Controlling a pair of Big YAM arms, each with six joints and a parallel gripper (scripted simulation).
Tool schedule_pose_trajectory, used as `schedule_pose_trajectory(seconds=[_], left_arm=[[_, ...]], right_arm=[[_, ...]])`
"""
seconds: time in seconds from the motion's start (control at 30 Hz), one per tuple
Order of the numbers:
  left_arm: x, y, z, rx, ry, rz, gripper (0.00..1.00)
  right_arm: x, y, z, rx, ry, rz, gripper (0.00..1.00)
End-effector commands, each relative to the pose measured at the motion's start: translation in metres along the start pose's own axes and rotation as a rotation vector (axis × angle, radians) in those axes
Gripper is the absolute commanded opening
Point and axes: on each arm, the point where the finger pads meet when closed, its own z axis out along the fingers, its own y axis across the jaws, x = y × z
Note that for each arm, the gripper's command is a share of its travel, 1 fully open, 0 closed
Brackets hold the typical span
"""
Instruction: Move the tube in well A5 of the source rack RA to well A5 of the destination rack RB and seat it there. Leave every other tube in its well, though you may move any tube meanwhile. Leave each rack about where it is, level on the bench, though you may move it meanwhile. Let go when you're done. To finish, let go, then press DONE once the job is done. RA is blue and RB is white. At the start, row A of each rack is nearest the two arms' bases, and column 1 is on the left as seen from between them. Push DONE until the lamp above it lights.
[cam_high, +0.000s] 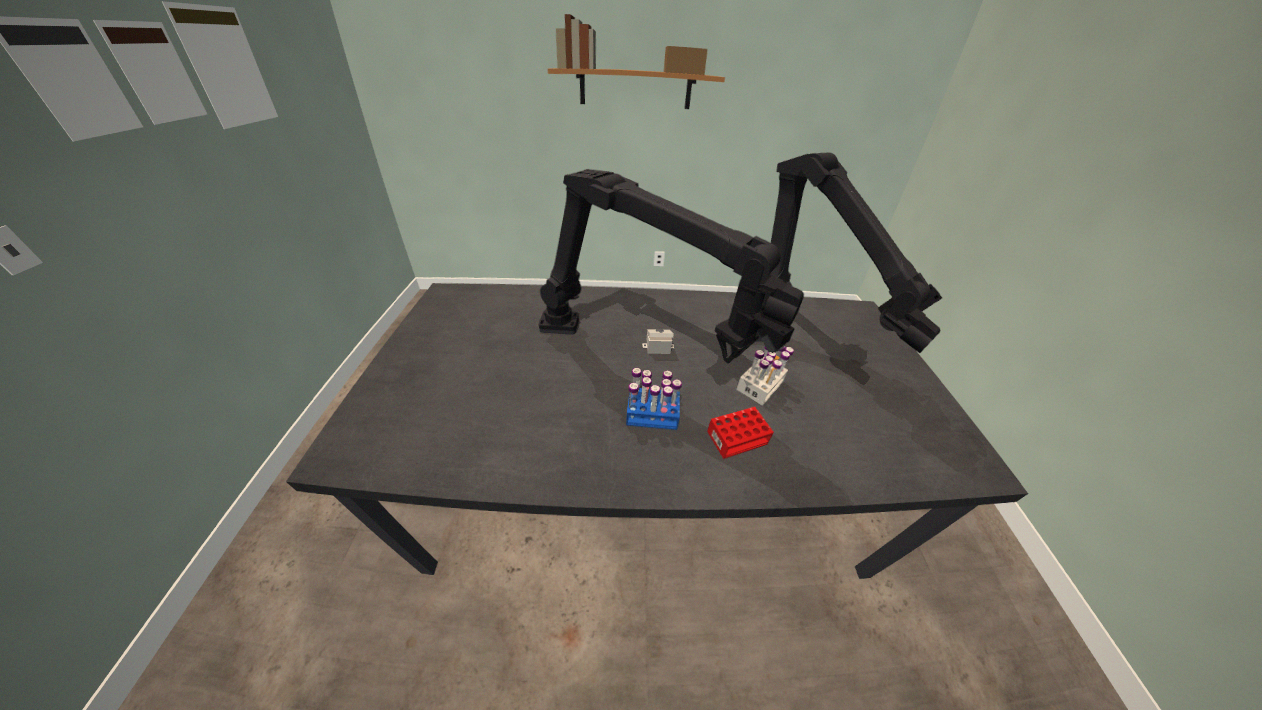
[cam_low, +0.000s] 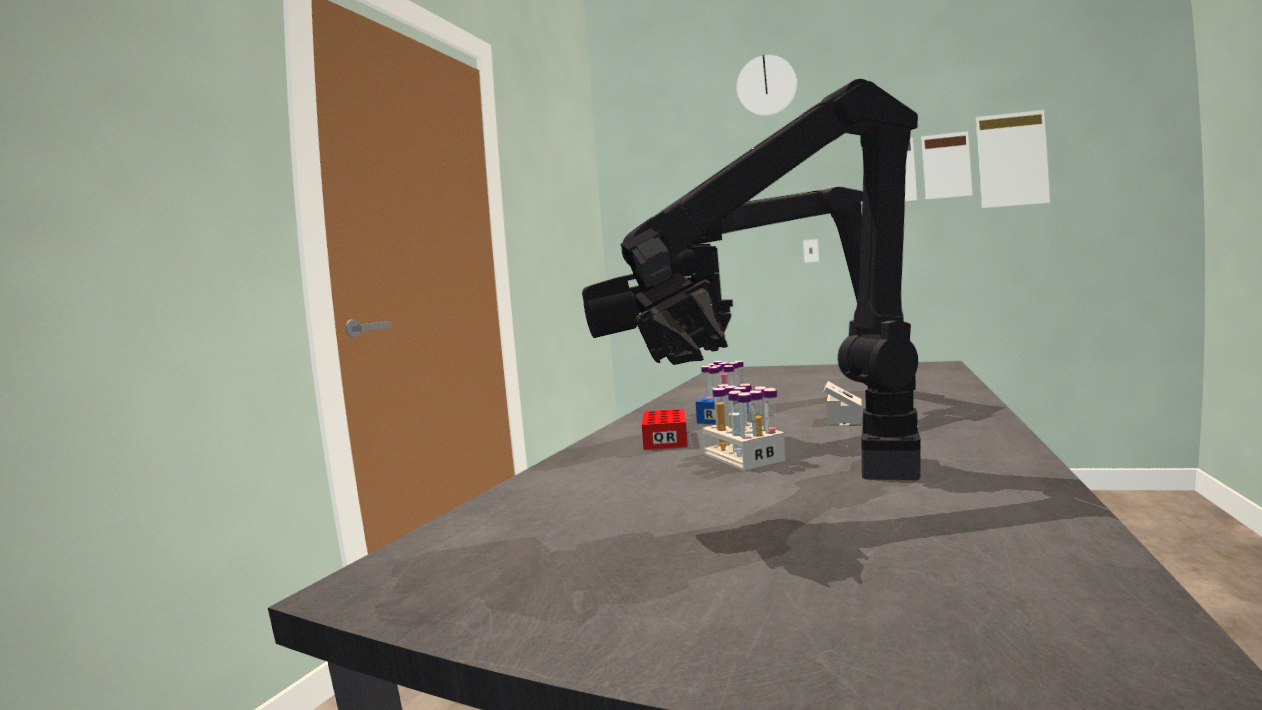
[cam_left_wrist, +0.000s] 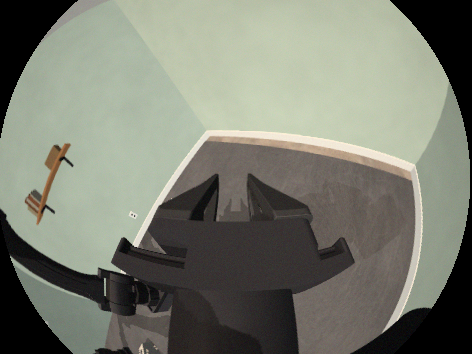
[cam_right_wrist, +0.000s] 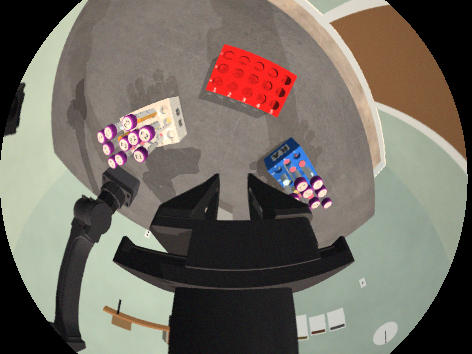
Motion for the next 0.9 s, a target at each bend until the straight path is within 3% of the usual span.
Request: schedule_pose_trajectory(seconds=[0.0, 0.43, 0.47, 0.87], left_arm=[[-0.012, -0.004, -0.003, 0.008, -0.003, -0.029, 0.30], [-0.012, -0.004, -0.003, 0.008, -0.003, -0.029, 0.30], [-0.012, -0.004, -0.003, 0.008, -0.003, -0.029, 0.30], [-0.012, -0.004, -0.003, 0.008, -0.003, -0.029, 0.30]], right_arm=[[-0.016, 0.002, -0.051, -0.027, -0.098, -0.006, 0.30], [-0.018, -0.006, -0.052, -0.029, -0.113, -0.001, 0.30], [-0.001, -0.013, -0.028, -0.018, -0.063, -0.001, 0.30], [0.039, -0.056, -0.035, -0.015, -0.061, -0.001, 0.30]])
